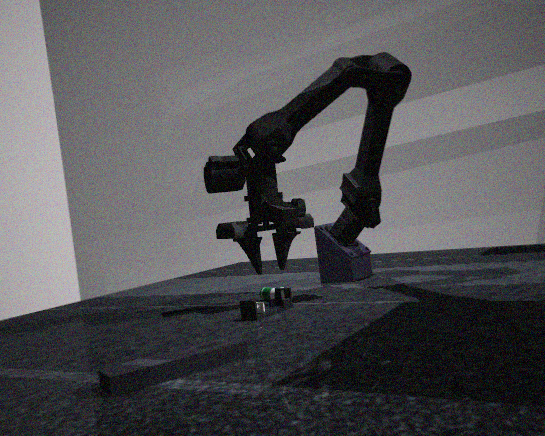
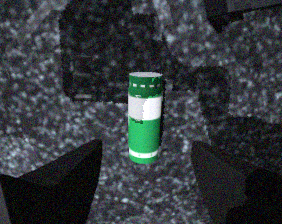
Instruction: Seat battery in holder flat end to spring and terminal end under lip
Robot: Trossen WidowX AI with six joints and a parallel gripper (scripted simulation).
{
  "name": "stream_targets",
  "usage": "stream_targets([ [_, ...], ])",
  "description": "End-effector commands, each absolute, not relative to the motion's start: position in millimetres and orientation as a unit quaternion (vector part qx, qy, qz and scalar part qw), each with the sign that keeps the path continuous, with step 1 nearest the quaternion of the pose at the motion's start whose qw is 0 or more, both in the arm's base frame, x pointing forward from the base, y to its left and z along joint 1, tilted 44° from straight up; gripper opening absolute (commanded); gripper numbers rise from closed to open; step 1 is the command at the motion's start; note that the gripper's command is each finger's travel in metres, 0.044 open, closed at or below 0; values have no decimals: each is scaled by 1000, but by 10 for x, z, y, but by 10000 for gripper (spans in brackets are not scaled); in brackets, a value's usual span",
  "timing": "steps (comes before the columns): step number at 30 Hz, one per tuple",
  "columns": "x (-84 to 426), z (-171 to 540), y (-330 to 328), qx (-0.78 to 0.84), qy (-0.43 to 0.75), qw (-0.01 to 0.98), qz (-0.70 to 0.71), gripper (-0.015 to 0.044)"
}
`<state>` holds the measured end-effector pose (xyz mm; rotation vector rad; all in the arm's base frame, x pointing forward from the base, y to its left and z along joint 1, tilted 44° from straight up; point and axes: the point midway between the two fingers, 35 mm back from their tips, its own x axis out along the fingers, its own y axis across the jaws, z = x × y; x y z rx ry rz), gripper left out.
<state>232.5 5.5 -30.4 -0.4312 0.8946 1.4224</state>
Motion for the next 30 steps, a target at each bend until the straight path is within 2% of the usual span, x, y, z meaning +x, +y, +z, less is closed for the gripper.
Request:
stream_targets([
  [1, 2336, -306, 58, -186, 382, 646, 635, 236],
  [30, 2296, -632, 364, -186, 382, 646, 635, 236],
])
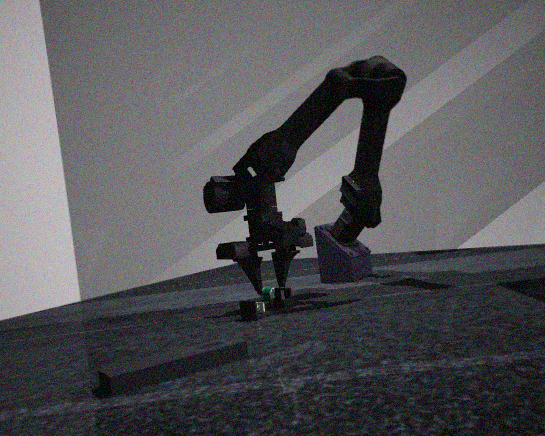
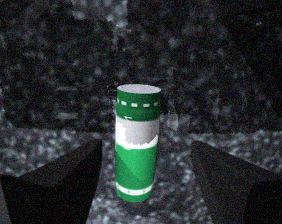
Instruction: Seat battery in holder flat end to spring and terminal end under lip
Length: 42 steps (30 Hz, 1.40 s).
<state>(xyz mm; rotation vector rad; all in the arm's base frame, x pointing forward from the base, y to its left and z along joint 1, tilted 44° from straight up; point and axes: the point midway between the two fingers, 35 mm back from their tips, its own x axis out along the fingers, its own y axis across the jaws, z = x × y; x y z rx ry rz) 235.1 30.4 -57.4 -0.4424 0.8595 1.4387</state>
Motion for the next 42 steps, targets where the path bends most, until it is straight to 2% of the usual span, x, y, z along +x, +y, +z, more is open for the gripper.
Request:
stream_targets([
  [1, 2293, -643, 375, -185, 381, 646, 635, 236],
  [6, 2285, -669, 403, -185, 381, 646, 635, 236],
  [9, 2285, -669, 403, -185, 381, 646, 635, 157],
  [21, 2285, -669, 403, -185, 381, 646, 635, 77],
  [33, 2336, -317, 67, -186, 382, 646, 634, 75],
  [42, 2430, -269, 70, -153, 414, 654, 614, 75],
])
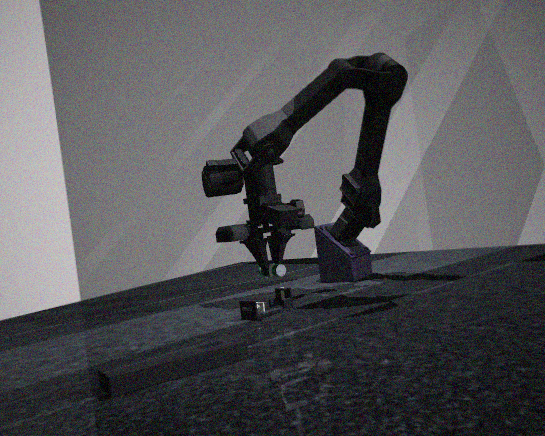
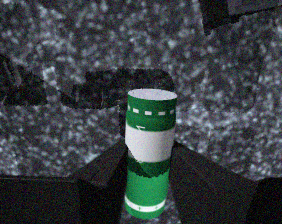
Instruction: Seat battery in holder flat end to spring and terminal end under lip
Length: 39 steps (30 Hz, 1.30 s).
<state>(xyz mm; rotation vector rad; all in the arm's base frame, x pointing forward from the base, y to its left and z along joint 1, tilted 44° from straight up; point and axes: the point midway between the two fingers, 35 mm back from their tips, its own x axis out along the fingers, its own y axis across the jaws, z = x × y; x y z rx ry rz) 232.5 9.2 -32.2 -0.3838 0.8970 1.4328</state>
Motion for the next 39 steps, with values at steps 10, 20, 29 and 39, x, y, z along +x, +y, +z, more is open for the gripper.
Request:
stream_targets([
  [10, 2801, -100, 155, -22, 530, 673, 516, 75],
  [20, 3126, 100, 290, 114, 623, 663, 398, 75],
  [29, 3374, 298, 450, 228, 684, 633, 283, 75],
  [39, 3400, 323, 483, 245, 694, 625, 262, 75],
])
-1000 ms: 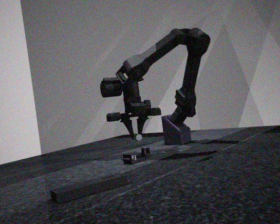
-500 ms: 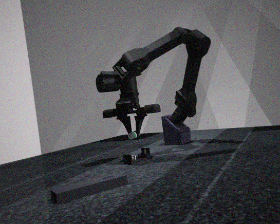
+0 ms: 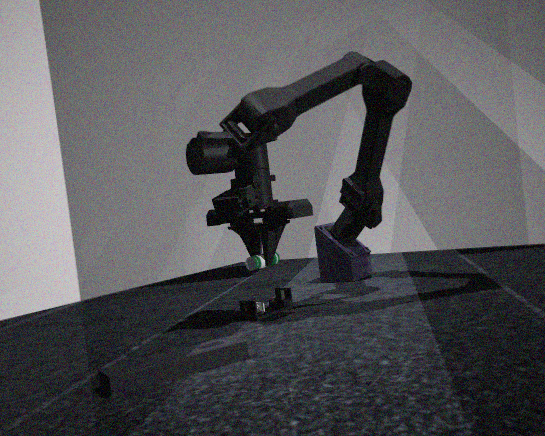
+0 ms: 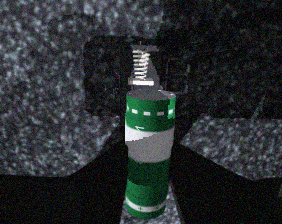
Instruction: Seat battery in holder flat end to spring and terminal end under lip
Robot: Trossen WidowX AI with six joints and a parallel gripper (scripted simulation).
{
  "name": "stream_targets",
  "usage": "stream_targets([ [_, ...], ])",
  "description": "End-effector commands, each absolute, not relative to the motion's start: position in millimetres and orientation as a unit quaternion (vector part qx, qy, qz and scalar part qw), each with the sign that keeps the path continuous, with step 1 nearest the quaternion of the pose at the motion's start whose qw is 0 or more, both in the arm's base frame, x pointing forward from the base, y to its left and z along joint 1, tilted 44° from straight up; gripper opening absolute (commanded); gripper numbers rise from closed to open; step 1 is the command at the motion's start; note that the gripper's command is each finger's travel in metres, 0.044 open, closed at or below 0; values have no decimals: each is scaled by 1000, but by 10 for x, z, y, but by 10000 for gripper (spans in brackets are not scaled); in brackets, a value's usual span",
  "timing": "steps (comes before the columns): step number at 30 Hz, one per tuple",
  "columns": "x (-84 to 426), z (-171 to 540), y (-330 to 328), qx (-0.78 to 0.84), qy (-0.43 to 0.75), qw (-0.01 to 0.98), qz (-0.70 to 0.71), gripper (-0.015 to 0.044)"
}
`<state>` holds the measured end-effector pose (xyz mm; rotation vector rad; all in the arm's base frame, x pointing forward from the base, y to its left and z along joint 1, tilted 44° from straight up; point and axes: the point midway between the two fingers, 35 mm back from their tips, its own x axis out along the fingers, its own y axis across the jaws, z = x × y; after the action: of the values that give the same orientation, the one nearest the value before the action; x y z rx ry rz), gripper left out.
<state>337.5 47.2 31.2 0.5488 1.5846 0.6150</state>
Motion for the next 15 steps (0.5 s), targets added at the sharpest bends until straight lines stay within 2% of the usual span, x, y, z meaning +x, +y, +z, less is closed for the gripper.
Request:
stream_targets([
  [1, 3397, 313, 493, 244, 696, 622, 263, 75],
  [15, 3294, 49, 745, 207, 763, 536, 297, 75],
])
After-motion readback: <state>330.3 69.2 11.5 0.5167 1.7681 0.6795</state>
